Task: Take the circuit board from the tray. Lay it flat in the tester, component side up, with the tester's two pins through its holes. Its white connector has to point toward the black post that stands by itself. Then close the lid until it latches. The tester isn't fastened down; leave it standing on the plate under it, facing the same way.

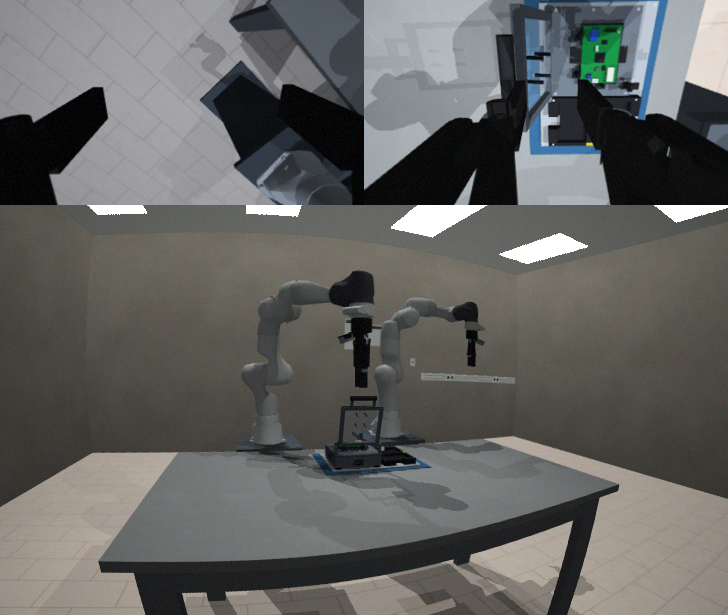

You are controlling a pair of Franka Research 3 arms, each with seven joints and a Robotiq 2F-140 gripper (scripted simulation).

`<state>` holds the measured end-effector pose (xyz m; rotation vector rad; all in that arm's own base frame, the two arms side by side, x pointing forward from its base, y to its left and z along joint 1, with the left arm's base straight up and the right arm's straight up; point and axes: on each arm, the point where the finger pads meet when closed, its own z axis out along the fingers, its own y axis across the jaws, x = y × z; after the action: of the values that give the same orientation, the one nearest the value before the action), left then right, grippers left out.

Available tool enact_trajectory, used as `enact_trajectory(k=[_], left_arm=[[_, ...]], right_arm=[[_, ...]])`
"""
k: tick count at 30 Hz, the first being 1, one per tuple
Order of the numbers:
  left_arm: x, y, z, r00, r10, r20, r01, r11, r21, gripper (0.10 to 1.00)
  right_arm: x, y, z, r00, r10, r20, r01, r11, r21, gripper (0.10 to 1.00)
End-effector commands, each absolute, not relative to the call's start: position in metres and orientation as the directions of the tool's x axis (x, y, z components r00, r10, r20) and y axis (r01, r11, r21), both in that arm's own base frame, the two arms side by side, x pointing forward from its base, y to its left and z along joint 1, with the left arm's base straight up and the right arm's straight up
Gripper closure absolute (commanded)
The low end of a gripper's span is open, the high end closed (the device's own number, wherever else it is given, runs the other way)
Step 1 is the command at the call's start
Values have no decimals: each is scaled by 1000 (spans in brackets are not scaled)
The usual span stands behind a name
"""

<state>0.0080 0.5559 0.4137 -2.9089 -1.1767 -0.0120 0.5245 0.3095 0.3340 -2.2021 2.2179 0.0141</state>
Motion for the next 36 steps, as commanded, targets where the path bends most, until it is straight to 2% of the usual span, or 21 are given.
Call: enact_trajectory(k=[1, 12, 36], left_arm=[[8, 556, 414, 719, 695, 9, 695, -719, -1, 98], [8, 556, 414, 719, 695, 9, 695, -719, -1, 98], [8, 556, 414, 719, 695, 9, 695, -719, -1, 98]], right_arm=[[535, 307, 335, -13, -1000, 0, -1000, 13, 0, 729], [566, 307, 335, -13, -1000, 0, -1000, 13, 0, 729], [569, 307, 334, -13, -1000, 0, -1000, 13, 0, 729]])
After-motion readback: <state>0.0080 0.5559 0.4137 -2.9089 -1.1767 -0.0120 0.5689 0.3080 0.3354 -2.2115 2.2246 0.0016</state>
